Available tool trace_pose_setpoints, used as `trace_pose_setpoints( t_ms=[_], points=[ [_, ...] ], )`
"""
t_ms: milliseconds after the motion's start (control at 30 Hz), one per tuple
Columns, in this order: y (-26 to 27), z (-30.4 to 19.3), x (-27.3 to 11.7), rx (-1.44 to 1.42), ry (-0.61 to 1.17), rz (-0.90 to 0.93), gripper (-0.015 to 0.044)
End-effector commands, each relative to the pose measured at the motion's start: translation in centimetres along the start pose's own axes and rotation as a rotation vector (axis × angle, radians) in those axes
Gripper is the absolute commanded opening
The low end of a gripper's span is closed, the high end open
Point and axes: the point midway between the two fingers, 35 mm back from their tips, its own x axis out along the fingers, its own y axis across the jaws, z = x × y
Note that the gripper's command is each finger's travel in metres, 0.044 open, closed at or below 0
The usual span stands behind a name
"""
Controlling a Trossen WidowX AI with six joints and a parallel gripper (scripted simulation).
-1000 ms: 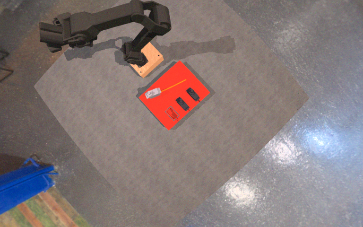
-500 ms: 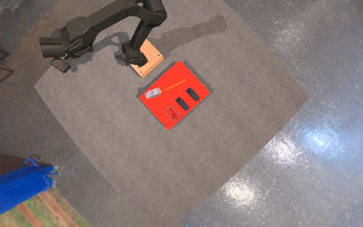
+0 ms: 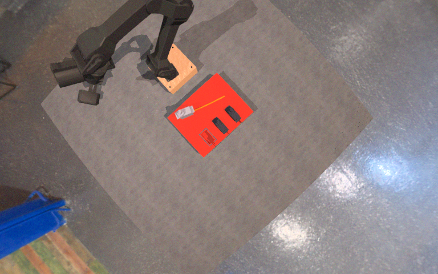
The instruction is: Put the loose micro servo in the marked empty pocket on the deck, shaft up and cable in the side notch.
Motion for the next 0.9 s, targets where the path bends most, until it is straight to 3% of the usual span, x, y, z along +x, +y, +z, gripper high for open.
trace_pose_setpoints(
  t_ms=[0, 867],
  points=[
    [1.5, -0.9, -0.3, -0.139, 0.035, 0.05, 0.044],
    [8.3, -7.7, -3.5, -0.956, 0.151, 0.346, 0.044]
  ],
)
